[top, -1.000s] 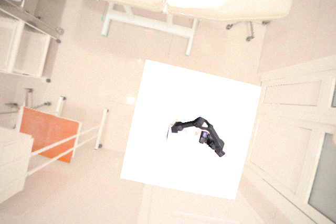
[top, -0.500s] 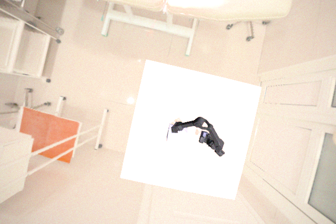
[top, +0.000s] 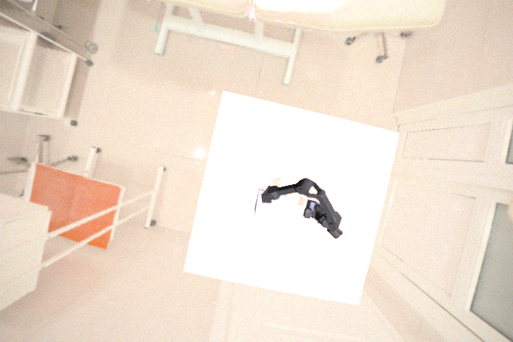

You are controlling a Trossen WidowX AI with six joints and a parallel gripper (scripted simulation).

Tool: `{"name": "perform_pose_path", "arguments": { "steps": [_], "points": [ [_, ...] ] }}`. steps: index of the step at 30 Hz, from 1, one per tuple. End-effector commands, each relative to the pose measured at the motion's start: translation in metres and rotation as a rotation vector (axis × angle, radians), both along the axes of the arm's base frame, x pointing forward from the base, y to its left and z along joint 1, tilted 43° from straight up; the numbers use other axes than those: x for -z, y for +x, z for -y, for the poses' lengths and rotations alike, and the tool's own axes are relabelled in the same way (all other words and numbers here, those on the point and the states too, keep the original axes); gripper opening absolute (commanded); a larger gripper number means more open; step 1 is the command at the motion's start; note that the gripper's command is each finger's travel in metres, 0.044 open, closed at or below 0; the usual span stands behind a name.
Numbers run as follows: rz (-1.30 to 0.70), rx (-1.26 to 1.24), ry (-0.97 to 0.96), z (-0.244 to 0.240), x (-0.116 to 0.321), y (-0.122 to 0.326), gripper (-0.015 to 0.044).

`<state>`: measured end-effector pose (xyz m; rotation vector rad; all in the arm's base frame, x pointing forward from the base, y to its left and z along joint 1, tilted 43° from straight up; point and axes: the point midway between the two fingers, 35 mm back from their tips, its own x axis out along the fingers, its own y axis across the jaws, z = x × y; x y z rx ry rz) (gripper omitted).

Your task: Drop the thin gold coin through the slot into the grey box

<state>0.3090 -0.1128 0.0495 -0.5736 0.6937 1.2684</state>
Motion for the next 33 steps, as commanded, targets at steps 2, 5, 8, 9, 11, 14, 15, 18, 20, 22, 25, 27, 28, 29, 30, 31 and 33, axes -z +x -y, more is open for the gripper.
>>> {"name": "perform_pose_path", "arguments": {
  "steps": [2, 5, 8, 9, 11, 14, 15, 18, 20, 22, 25, 27, 28, 29, 30, 31, 33],
  "points": [
    [0.0, 0.0, 0.0, 0.0, 0.0, 0.0, 0.0079],
    [0.0, 0.0, 0.0, 0.0, 0.0, 0.0, 0.0157],
    [0.0, 0.0, 0.0, 0.0, 0.0, 0.0, 0.0161],
    [0.0, 0.0, 0.0, 0.0, 0.0, 0.0, 0.0161],
    [0.0, 0.0, 0.0, 0.0, 0.0, 0.0, 0.0161],
    [0.0, 0.0, 0.0, 0.0, 0.0, 0.0, 0.0161],
    [0.0, 0.0, 0.0, 0.001, -0.001, 0.0, 0.0187],
    [0.0, 0.0, 0.0, 0.008, -0.008, -0.002, 0.0266],
    [0.0, 0.0, 0.0, 0.011, -0.013, -0.003, 0.0318],
    [0.0, 0.001, 0.0, 0.012, -0.013, -0.003, 0.0371],
    [-0.002, 0.002, 0.002, 0.025, -0.03, -0.007, 0.044],
    [-0.003, 0.002, 0.004, 0.037, -0.044, -0.012, 0.044],
    [-0.003, 0.002, 0.005, 0.038, -0.046, -0.013, 0.044],
    [-0.003, 0.002, 0.005, 0.038, -0.046, -0.013, 0.044],
    [-0.003, 0.002, 0.005, 0.038, -0.046, -0.013, 0.044],
    [-0.003, 0.002, 0.005, 0.038, -0.046, -0.013, 0.044],
    [-0.003, 0.002, 0.005, 0.038, -0.046, -0.013, 0.044]
  ]
}}
